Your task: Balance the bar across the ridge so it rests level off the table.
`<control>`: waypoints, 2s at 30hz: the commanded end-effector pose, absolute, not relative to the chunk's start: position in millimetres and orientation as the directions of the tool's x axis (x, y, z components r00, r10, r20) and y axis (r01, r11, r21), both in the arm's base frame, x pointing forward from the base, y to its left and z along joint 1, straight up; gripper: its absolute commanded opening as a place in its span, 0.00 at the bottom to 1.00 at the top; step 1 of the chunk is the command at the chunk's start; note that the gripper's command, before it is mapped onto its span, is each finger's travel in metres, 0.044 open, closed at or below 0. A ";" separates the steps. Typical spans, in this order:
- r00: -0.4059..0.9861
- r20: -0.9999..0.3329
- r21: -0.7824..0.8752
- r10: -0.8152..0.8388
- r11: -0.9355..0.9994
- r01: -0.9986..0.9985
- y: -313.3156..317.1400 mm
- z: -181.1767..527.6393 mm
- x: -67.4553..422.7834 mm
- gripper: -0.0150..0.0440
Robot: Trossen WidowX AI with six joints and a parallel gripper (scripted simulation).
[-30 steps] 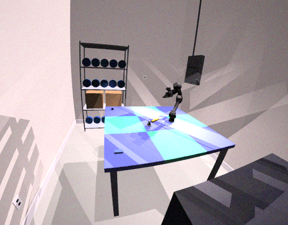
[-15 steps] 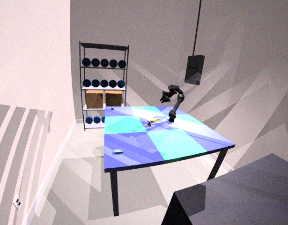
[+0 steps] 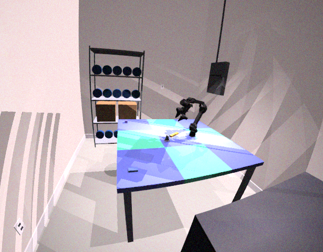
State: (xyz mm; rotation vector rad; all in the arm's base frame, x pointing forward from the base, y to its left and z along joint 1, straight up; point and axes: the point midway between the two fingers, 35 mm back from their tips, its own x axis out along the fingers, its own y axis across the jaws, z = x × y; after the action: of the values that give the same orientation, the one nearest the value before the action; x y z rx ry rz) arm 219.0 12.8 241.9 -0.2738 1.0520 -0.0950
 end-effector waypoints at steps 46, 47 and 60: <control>0.023 -1.000 -0.015 -0.003 0.832 -0.555 -31.0 67.6 244.4 0.79; 0.023 -1.000 -0.015 -0.003 0.832 -0.555 -31.0 66.1 244.5 0.79; 0.023 -1.000 -0.015 -0.003 0.832 -0.555 -31.0 45.9 244.7 0.79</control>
State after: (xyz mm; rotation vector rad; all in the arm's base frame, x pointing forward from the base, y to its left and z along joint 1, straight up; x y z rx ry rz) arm 246.1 -31.9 50.6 -0.4702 1.4961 0.4433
